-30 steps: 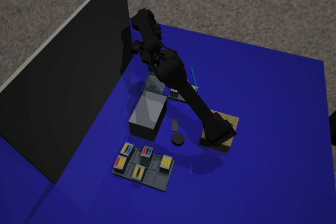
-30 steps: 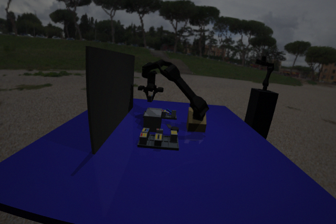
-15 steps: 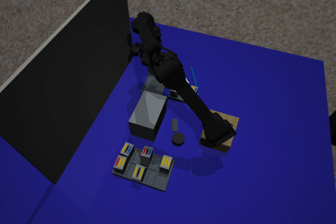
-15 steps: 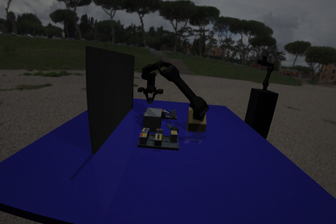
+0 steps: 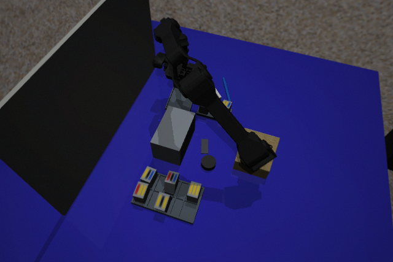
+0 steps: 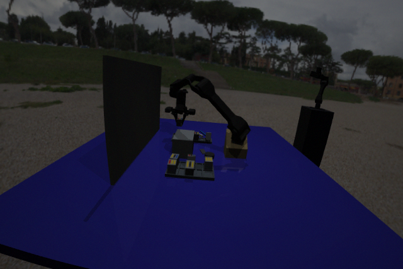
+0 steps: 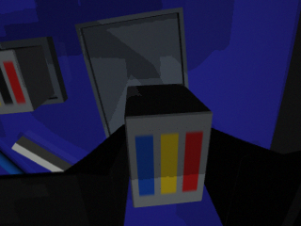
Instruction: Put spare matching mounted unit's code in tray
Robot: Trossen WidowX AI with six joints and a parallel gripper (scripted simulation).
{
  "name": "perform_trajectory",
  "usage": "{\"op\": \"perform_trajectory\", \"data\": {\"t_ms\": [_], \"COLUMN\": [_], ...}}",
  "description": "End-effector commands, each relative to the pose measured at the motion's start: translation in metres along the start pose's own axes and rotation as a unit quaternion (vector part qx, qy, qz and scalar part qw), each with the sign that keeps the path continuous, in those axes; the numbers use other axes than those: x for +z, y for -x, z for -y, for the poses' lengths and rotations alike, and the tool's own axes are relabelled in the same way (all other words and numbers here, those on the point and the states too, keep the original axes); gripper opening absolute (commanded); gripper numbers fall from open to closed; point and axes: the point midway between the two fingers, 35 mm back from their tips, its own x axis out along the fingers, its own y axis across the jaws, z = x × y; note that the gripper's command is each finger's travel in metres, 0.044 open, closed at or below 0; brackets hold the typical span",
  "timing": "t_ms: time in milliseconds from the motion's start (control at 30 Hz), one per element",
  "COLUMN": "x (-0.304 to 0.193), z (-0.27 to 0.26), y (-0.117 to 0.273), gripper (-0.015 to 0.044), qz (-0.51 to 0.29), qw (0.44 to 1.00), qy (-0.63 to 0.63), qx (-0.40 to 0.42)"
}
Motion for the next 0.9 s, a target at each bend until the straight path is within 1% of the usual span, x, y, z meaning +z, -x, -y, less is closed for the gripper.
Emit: {"op": "perform_trajectory", "data": {"t_ms": [0,867], "x": [0.001,0.001], "z": [0.0,-0.001], "y": [-0.006,-0.028], "gripper": [0.0,0.0], "qz": [0.002,0.003], "qw": [1.0,1.0], "qy": [-0.002,-0.002], "qx": [0.0,0.0]}}
